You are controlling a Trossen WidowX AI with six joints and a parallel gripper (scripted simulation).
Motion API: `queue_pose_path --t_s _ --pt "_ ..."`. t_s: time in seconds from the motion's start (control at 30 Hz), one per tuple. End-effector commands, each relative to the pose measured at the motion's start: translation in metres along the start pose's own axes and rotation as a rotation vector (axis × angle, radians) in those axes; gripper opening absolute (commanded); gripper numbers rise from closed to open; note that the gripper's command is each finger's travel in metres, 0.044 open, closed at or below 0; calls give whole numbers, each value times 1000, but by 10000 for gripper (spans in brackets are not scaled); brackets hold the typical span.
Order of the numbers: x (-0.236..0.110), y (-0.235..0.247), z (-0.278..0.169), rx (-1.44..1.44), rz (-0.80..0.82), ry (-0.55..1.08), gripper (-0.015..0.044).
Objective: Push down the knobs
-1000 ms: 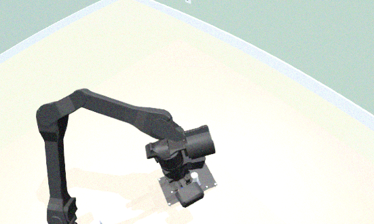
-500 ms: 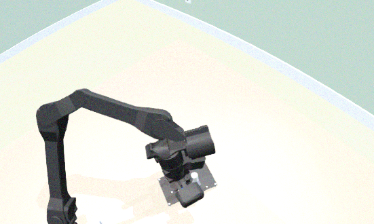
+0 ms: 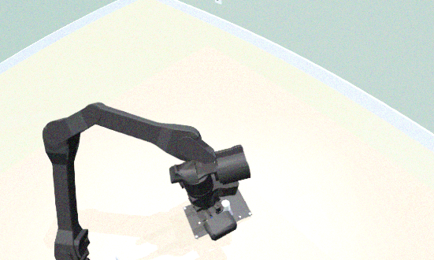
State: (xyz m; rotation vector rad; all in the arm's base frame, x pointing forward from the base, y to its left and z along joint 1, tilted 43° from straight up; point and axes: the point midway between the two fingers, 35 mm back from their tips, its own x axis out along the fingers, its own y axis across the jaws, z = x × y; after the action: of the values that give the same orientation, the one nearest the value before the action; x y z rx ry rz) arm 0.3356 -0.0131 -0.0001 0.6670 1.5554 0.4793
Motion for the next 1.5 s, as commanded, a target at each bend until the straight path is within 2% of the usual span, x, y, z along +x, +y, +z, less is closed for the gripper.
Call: queue_pose_path --t_s 0.0,0.43,0.7,0.97,1.27,1.37,1.47 --pt "1 1 1 -13 4 12 0" --pt "-19 1 1 -12 3 12 0" --pt "-12 2 -1 -6 8 21 210" --pt "-25 -1 5 36 1 10 0" --pt "-66 2 46 -13 1 10 0" --pt "-65 2 47 -14 1 10 0" --pt "-48 2 47 -14 2 9 0"
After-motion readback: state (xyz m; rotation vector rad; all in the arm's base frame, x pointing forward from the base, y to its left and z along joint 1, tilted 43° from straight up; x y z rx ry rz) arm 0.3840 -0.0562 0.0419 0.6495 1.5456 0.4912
